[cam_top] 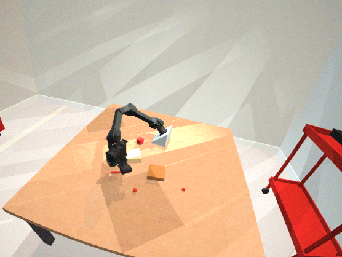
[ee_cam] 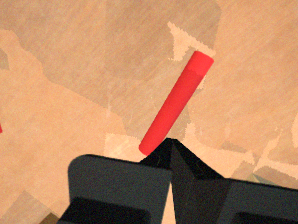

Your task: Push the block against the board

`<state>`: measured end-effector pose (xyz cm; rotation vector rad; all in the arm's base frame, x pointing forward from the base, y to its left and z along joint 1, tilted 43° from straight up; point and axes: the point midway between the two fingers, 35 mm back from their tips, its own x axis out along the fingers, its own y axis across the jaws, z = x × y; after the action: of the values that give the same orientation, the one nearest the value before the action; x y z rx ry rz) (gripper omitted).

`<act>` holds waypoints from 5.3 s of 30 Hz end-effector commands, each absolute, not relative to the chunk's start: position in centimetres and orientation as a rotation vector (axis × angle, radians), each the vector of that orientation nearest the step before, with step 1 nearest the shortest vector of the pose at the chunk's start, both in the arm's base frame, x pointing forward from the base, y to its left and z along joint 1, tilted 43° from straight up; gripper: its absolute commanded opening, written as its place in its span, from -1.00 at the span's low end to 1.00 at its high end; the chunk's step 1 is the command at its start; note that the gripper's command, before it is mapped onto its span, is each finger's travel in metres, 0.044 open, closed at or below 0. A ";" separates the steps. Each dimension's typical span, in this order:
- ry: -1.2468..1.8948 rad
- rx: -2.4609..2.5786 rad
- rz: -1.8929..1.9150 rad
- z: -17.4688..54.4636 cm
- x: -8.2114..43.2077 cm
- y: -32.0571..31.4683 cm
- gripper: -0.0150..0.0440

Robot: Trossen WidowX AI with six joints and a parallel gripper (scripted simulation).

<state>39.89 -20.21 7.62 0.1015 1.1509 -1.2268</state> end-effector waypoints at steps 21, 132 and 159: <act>1.148 0.096 -1.228 9.2 41.1 -22.0 -0.49; 1.656 -0.668 -0.443 1.4 38.6 -4.8 -0.49; 1.838 -1.312 0.341 -4.5 35.4 2.2 -0.49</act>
<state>36.01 1.49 -3.78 -1.2445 1.8250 0.2397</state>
